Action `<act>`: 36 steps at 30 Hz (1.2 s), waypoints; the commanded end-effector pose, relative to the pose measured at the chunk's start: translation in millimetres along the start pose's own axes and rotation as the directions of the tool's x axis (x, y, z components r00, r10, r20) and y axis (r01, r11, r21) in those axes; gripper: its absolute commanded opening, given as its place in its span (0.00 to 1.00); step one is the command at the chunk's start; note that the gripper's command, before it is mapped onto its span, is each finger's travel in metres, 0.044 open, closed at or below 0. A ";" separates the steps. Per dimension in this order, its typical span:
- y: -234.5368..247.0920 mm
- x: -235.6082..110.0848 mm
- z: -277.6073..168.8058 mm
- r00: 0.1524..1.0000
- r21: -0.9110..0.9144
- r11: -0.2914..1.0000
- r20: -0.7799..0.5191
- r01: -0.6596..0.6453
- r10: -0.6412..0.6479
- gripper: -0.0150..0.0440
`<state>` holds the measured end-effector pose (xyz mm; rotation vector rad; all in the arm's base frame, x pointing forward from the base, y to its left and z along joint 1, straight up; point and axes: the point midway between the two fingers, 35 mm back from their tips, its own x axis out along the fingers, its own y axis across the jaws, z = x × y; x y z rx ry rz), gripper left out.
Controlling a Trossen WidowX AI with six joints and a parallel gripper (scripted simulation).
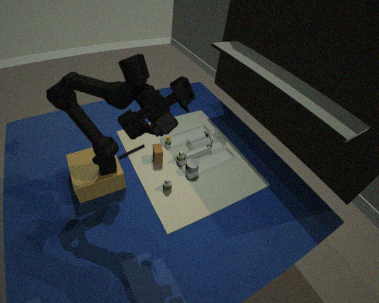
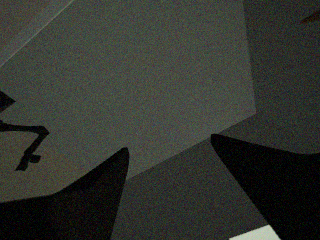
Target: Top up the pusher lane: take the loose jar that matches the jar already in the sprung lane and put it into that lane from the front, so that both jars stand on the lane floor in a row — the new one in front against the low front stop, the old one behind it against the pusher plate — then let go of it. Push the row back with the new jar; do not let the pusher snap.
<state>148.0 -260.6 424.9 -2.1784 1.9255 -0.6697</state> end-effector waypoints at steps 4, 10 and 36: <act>-14.8 2.6 41.8 0.989 0.102 0.994 0.135 0.042 -0.055 1.00; -35.6 -13.0 143.9 0.872 0.332 0.942 0.474 -0.050 -0.121 1.00; 39.1 -199.9 343.4 -0.088 -0.142 0.156 0.947 -0.977 0.308 1.00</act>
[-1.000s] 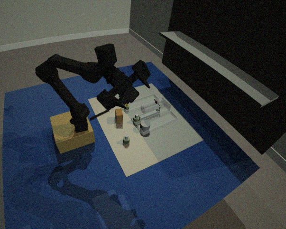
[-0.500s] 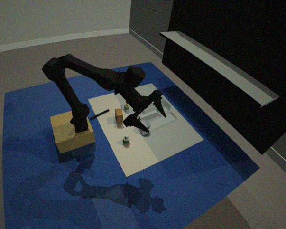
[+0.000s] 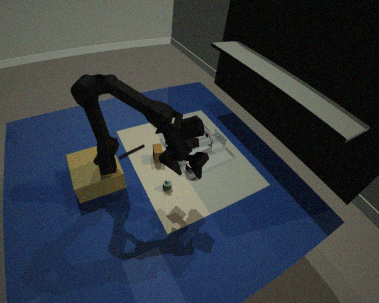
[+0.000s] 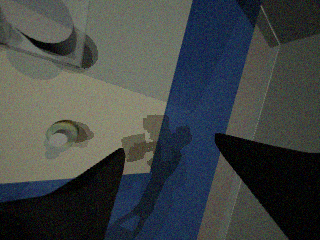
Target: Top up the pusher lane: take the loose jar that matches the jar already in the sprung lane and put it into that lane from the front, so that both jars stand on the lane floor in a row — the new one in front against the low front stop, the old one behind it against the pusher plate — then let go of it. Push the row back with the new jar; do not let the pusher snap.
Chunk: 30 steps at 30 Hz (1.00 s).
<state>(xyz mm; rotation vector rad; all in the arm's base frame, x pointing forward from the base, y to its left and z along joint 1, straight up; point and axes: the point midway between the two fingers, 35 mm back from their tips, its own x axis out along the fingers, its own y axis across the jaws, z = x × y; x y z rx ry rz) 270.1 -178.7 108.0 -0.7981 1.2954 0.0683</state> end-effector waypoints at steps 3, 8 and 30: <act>98.6 16.1 2.6 0.886 0.439 0.805 -0.038 -0.400 0.461 1.00; 105.8 13.9 5.5 0.877 0.457 0.789 -0.040 -0.409 0.478 1.00; 127.7 49.4 5.6 0.877 0.457 0.789 -0.040 -0.410 0.479 1.00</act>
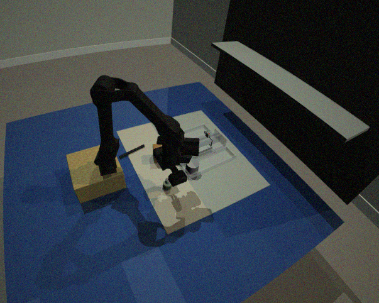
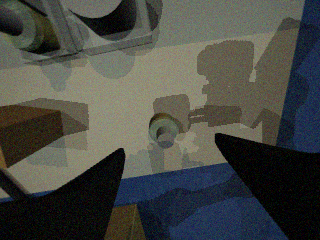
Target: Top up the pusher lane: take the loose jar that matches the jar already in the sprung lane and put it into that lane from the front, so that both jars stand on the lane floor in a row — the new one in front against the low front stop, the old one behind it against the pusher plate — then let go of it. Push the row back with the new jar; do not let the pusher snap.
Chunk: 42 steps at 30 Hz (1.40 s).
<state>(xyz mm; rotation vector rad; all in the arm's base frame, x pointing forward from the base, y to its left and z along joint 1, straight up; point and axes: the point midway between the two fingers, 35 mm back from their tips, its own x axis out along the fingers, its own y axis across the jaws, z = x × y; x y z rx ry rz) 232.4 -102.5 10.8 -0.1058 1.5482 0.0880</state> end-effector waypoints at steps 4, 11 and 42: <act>2.7 17.9 -2.4 1.000 0.005 1.000 -0.007 -0.008 0.008 1.00; 2.6 23.5 -2.2 1.000 0.005 1.000 -0.007 -0.008 0.008 1.00; 3.1 48.2 -2.8 1.000 0.005 1.000 -0.007 -0.008 0.008 0.51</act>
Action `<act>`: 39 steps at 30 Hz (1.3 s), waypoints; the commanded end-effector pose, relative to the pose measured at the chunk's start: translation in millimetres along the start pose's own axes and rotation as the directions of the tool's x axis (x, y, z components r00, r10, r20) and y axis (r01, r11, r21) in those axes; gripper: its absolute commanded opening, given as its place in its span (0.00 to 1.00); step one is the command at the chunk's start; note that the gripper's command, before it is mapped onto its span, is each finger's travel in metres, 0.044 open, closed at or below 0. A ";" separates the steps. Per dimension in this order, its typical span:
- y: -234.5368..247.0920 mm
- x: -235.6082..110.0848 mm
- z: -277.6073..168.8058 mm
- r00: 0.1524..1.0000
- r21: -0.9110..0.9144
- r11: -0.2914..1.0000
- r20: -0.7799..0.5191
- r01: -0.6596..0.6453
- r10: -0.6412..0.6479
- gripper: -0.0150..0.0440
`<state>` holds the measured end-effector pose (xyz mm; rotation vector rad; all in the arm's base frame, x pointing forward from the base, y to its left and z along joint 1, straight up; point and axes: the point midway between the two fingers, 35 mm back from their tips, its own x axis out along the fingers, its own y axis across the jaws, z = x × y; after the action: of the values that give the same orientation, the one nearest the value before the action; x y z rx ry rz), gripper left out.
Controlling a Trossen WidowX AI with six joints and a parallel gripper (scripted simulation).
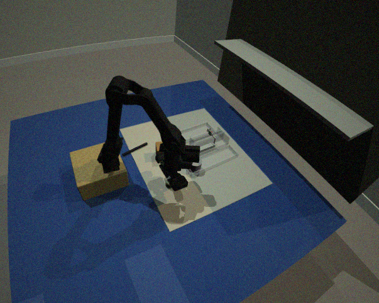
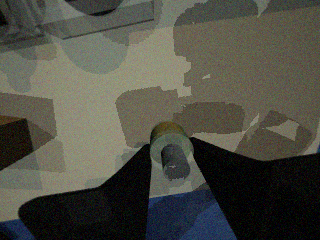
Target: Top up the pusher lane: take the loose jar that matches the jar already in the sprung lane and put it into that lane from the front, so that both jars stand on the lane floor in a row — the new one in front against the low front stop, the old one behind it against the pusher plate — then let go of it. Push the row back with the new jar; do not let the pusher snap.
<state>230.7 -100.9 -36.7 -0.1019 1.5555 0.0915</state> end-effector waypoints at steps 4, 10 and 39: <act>0.7 0.8 -0.4 1.000 0.005 1.000 0.000 -0.003 0.003 0.43; -2.9 -30.5 5.4 1.000 0.005 1.000 0.000 -0.003 0.003 0.25; 44.5 -80.3 48.4 1.000 -0.024 1.000 0.004 -0.006 0.006 0.25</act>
<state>262.4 -63.3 49.1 -0.1154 1.5541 0.1108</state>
